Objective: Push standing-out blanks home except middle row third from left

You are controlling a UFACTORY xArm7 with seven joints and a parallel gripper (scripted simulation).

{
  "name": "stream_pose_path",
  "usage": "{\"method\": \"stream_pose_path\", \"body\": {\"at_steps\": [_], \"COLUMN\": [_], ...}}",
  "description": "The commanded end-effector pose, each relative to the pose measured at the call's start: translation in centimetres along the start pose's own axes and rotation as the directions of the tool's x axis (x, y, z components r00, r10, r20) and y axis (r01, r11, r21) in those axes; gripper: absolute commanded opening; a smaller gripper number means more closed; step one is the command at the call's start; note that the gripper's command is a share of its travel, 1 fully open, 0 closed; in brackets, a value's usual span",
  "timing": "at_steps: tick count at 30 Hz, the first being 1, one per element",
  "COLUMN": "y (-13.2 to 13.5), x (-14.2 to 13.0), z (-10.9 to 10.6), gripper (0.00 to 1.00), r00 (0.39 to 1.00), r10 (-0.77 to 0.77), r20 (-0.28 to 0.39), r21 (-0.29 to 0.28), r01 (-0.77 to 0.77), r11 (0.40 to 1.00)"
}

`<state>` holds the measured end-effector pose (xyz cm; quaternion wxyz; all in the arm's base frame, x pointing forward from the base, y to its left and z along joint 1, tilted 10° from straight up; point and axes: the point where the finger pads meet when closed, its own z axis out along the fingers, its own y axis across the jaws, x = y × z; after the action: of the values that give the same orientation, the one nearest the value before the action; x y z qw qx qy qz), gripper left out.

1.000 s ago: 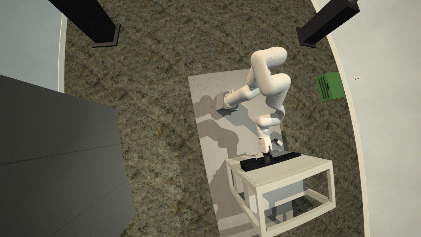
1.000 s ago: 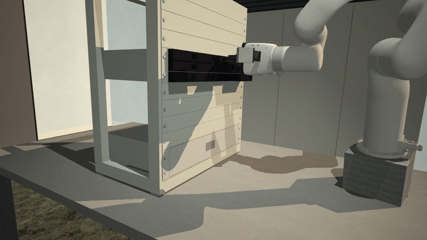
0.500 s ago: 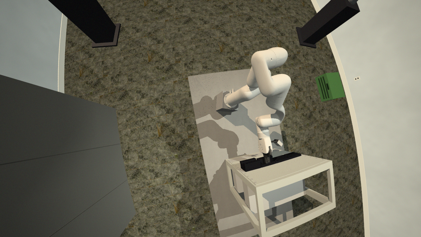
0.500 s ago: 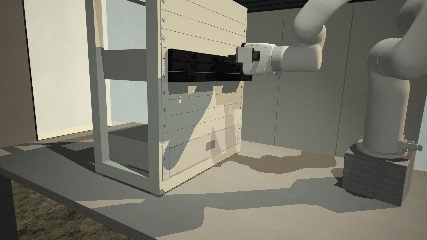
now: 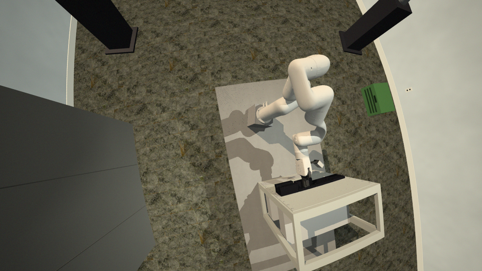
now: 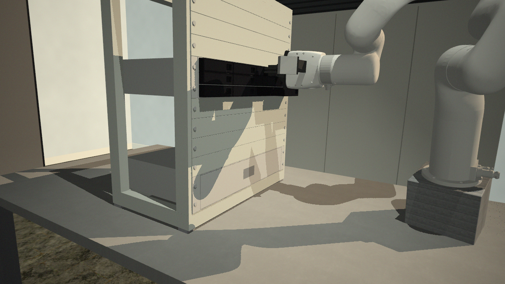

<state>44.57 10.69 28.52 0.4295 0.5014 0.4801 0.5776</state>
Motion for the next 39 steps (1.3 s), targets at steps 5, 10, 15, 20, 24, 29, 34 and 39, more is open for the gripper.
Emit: {"method": "stream_pose_path", "body": {"at_steps": [5,10,15,20,24,29,34,39], "y": [0.2,0.2,0.2,0.2,0.2,0.2,0.2,0.1], "x": [0.0,0.0,0.0,0.0,0.0,0.0,0.0,0.0], "z": [0.1,0.2,0.4,0.4,0.4,0.4,-0.4,-2.9], "gripper": [0.0,0.0,0.0,0.0,0.0,0.0,0.0,0.0], "r00": [1.0,1.0,1.0,1.0,1.0,1.0,1.0,1.0], "r10": [0.001,0.001,0.001,0.001,0.001,0.001,0.001,0.001], "r20": [0.0,0.0,0.0,0.0,0.0,0.0,0.0,0.0], "r21": [-0.004,-0.004,-0.004,-0.004,-0.004,-0.004,-0.004,-0.004], "r01": [-0.001,-0.001,-0.001,-0.001,-0.001,-0.001,-0.001,-0.001], "r11": [1.0,1.0,1.0,1.0,1.0,1.0,1.0,1.0]}}
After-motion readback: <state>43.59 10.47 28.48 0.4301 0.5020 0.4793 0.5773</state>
